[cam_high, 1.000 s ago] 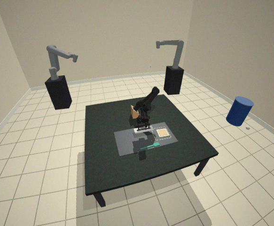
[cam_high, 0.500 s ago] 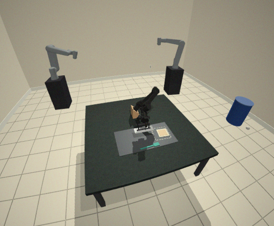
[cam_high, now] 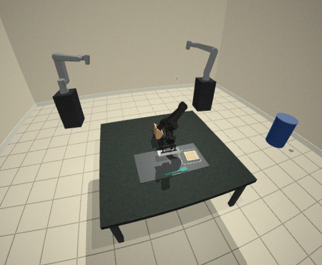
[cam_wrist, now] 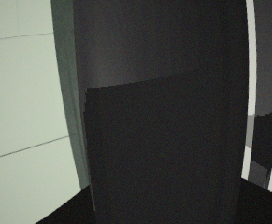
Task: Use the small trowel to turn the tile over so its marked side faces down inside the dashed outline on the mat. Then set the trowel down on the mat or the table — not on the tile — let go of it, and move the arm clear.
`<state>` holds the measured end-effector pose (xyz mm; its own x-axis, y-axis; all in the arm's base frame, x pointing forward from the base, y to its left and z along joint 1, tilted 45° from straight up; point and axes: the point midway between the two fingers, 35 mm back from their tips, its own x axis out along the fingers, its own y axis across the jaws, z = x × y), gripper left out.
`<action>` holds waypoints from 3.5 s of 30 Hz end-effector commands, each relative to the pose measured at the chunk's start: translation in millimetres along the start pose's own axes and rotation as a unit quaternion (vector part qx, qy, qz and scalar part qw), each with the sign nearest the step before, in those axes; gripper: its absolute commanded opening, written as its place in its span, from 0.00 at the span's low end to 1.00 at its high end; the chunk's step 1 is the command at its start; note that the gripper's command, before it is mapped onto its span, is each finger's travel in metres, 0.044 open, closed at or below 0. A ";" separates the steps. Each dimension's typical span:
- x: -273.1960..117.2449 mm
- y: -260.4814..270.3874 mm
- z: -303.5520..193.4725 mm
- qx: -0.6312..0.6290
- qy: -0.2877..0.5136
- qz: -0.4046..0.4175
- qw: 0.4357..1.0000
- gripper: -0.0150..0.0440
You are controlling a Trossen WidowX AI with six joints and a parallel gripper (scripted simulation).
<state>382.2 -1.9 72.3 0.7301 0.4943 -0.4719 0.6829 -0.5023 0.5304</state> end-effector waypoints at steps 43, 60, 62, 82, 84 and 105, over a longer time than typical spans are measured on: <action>56.3 -12.1 149.9 0.372 -0.391 -0.028 0.841 0.25; 55.1 -26.1 189.8 0.437 -0.517 0.010 0.736 0.25; 55.3 -26.3 189.8 0.437 -0.517 0.010 0.736 0.25; 77.4 -48.3 190.0 0.439 -0.516 0.009 0.736 0.25; 79.6 -50.7 190.0 0.439 -0.516 0.008 0.736 0.25; 81.2 -52.4 190.0 0.439 -0.516 0.008 0.736 0.76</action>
<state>410.8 -69.6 -126.7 0.0614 -0.0866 -0.9943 0.1012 -0.9906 0.0925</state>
